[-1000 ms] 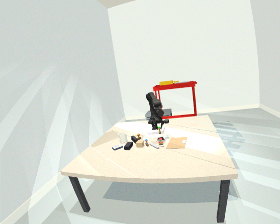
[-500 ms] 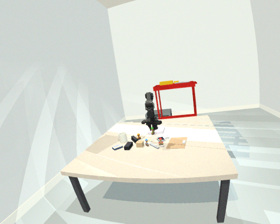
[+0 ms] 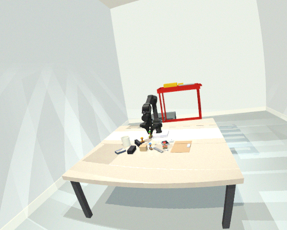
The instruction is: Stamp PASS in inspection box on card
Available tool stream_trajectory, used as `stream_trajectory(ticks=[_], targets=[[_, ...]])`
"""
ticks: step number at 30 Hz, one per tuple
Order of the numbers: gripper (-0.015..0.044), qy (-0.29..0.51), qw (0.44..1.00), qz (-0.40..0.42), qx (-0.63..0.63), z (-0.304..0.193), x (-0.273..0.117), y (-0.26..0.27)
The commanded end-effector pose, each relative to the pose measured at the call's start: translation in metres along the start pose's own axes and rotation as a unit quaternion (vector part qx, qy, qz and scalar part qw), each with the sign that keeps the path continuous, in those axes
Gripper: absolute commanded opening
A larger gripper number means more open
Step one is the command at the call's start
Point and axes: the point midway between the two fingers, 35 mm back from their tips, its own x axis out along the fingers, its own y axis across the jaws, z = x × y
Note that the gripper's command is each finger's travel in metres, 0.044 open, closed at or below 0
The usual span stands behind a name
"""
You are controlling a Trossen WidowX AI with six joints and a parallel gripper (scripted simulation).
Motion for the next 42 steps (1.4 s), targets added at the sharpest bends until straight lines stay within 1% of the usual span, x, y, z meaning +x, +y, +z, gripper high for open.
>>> stream_trajectory(ticks=[1, 42], targets=[[0.0, 0.001, 1.0, -0.002, 0.004, 0.0, 0.001, -0.004], [0.0, -0.001, 1.0, -0.001, 0.003, 0.001, 0.028, -0.002]])
